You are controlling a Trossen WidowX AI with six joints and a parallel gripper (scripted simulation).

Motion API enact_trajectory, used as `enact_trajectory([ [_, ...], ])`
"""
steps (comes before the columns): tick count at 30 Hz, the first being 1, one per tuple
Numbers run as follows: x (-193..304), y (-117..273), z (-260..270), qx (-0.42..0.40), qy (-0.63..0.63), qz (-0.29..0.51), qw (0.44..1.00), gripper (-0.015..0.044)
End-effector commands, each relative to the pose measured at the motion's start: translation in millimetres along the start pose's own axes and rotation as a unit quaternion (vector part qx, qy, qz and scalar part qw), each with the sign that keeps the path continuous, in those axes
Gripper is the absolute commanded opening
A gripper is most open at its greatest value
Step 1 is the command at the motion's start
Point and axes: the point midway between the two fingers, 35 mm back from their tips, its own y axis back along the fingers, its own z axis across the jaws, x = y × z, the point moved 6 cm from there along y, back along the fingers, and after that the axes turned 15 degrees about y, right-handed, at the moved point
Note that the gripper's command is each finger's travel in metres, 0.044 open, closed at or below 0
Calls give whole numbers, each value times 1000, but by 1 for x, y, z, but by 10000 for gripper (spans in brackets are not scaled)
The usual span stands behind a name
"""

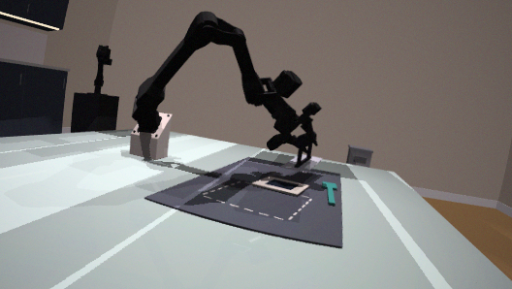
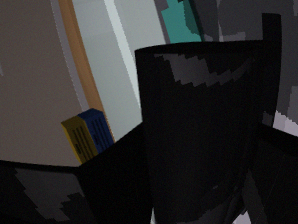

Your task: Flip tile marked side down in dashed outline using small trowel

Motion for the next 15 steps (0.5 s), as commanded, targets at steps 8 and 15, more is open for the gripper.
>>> enact_trajectory([
  [8,2,-9,-8,-6,-4,1,1000,0],
  [15,3,-16,-17,-6,-4,1,1000,0],
])
